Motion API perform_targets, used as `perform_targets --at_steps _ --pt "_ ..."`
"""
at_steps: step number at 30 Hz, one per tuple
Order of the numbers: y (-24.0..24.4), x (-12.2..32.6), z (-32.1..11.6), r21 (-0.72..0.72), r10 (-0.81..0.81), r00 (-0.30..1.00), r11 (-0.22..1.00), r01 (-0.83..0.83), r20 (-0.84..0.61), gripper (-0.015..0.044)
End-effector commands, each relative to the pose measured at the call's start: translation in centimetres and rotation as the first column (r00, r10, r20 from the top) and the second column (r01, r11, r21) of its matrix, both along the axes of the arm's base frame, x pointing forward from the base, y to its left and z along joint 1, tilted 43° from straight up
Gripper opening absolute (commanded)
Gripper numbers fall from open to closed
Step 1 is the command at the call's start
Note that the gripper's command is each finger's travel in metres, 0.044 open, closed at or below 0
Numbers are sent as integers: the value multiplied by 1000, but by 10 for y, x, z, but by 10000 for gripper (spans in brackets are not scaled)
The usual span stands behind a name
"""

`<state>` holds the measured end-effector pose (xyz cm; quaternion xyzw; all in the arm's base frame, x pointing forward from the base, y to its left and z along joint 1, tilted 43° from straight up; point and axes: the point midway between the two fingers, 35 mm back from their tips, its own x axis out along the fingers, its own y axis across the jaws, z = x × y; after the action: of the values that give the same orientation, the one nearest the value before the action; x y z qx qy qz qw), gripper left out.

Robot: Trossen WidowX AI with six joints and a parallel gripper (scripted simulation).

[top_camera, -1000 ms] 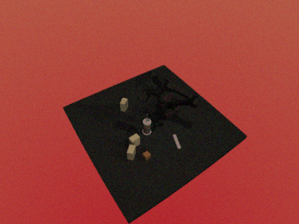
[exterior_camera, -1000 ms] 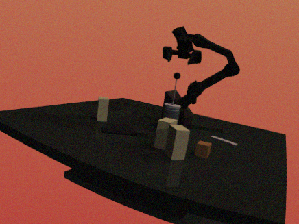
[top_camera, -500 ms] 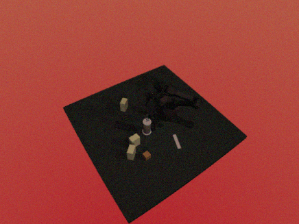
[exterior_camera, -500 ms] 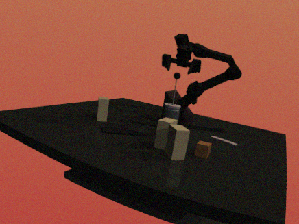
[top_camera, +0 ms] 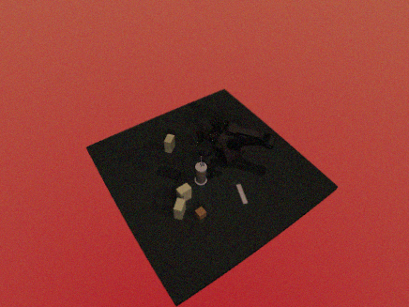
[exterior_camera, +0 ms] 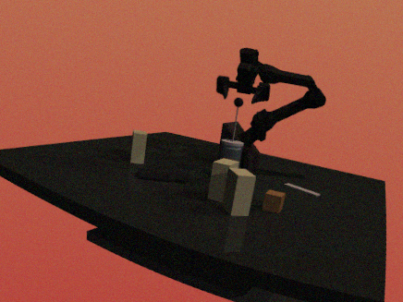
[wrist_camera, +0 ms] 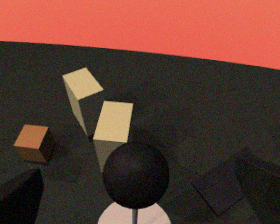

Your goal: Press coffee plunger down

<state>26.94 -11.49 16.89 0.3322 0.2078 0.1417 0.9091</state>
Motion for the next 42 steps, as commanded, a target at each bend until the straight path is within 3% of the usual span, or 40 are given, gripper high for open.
perform_targets --at_steps 1,5,17,42 --pt "4 5 -1 2 -5 1000 1000 5 3 440" --pt "6 8 -1 4 -6 1000 1000 6 7 440" --pt "6 8 -1 4 -6 1000 1000 6 7 129" --pt "17 14 -20 -1 -3 1000 1000 3 -2 129"
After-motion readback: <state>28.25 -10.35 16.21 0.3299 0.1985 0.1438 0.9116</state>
